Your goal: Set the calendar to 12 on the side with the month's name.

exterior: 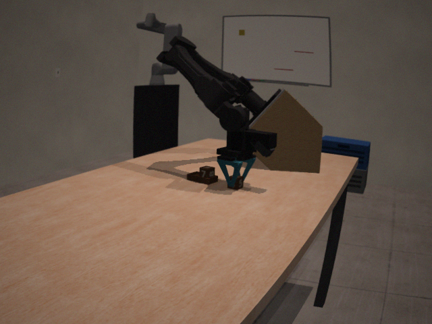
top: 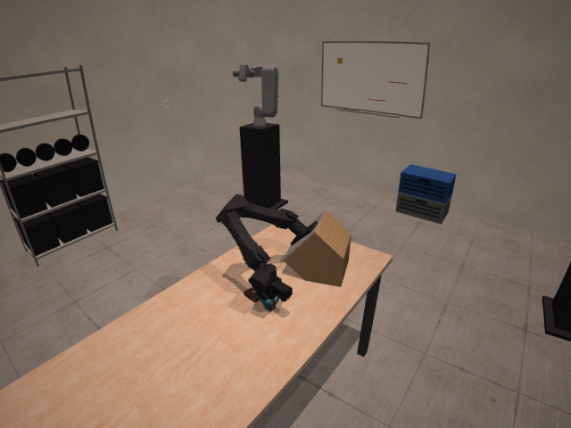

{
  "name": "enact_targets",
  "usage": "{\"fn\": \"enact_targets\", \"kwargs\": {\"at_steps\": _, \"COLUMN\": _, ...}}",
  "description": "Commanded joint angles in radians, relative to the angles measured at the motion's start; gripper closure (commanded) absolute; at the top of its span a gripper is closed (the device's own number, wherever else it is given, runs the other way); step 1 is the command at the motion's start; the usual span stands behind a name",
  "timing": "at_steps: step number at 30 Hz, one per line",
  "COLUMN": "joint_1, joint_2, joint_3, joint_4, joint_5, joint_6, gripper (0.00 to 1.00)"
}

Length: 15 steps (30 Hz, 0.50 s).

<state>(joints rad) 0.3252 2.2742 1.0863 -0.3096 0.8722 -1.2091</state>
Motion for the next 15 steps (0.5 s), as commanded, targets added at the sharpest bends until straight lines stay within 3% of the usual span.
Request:
{"fn": "enact_targets", "kwargs": {"at_steps": 1, "joint_1": 0.022, "joint_2": -0.009, "joint_3": -0.003, "joint_4": 0.005, "joint_5": -0.01, "joint_6": -0.005, "gripper": 0.53}}
{"fn": "enact_targets", "kwargs": {"at_steps": 10, "joint_1": 0.022, "joint_2": -0.009, "joint_3": -0.003, "joint_4": 0.005, "joint_5": -0.01, "joint_6": -0.005, "gripper": 0.53}}
{"fn": "enact_targets", "kwargs": {"at_steps": 11, "joint_1": 0.022, "joint_2": -0.009, "joint_3": -0.003, "joint_4": 0.005, "joint_5": -0.01, "joint_6": -0.005, "gripper": 0.73}}
{"fn": "enact_targets", "kwargs": {"at_steps": 15, "joint_1": 0.022, "joint_2": -0.009, "joint_3": -0.003, "joint_4": 0.005, "joint_5": -0.01, "joint_6": -0.005, "gripper": 0.73}}
